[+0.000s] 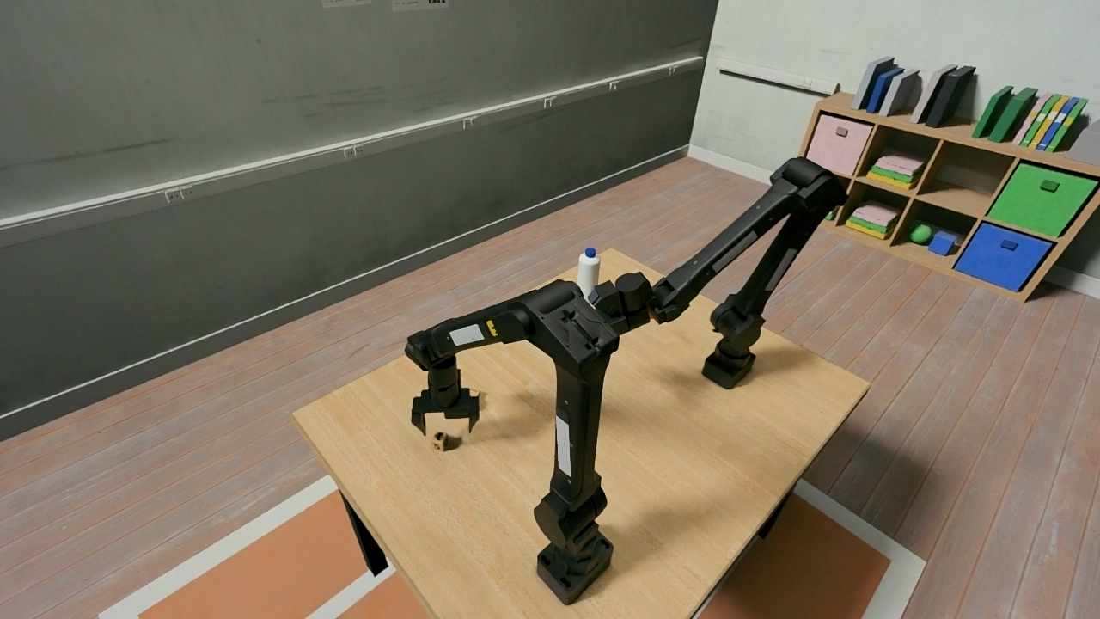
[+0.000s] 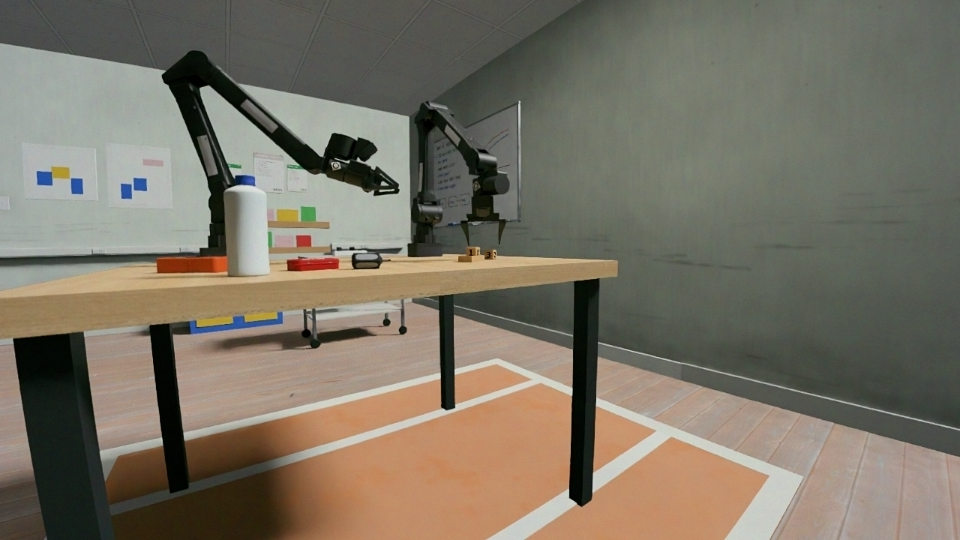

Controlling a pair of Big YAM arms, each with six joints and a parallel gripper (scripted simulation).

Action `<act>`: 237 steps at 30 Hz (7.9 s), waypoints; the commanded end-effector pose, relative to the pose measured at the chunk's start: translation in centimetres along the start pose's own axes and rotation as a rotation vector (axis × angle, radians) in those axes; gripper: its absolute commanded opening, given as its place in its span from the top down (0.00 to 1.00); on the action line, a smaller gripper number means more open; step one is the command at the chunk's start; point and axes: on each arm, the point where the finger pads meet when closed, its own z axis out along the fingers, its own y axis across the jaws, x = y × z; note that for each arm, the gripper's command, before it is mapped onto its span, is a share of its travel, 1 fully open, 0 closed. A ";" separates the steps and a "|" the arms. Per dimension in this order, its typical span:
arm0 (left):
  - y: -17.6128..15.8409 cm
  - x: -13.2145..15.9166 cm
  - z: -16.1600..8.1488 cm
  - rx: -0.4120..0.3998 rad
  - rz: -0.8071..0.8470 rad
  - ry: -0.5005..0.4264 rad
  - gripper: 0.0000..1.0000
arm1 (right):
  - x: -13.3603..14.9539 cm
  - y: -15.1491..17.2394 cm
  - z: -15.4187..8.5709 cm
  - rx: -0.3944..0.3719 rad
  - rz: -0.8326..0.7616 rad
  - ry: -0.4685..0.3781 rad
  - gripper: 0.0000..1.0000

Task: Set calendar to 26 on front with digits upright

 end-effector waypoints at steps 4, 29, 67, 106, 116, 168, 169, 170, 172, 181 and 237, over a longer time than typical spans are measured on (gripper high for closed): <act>2.5 -0.9 -0.9 0.032 -0.379 -0.022 0.00 | -1.0 -0.1 0.2 0.002 0.002 -0.019 0.00; 5.8 0.5 -0.8 0.227 -1.447 0.042 0.00 | -1.0 -0.1 0.2 0.002 0.002 -0.019 0.00; 7.0 -2.4 -2.0 0.408 -1.617 -0.018 0.47 | -1.0 -0.1 0.2 0.002 0.002 -0.019 0.00; -1.5 -12.5 -4.1 0.214 -0.017 -0.284 0.47 | -1.0 -0.1 0.2 0.002 0.002 -0.019 0.00; -2.6 -12.5 -3.5 0.083 0.328 -0.205 0.47 | -1.0 -0.1 0.2 0.002 0.002 -0.019 0.00; -2.8 -11.7 0.1 -0.010 0.451 -0.105 0.63 | -1.0 -0.1 0.2 0.002 0.002 -0.019 0.00; -2.8 -11.7 0.1 -0.010 0.450 -0.105 0.63 | -1.0 -0.1 0.2 0.002 0.002 -0.019 0.00; -2.8 -11.7 0.1 -0.010 0.450 -0.105 0.68 | -1.0 -0.1 0.2 0.002 0.002 -0.019 0.00; -2.7 -11.8 -0.4 -0.019 0.448 -0.117 0.68 | -1.0 -0.1 0.2 0.002 0.002 -0.019 0.00; -2.8 -11.6 -0.4 -0.018 0.447 -0.115 1.00 | -1.0 -0.1 0.2 0.002 0.002 -0.019 0.00; -15.3 -8.5 0.0 -0.023 0.876 -0.100 0.76 | -6.1 -2.5 -13.1 0.062 0.034 0.214 0.00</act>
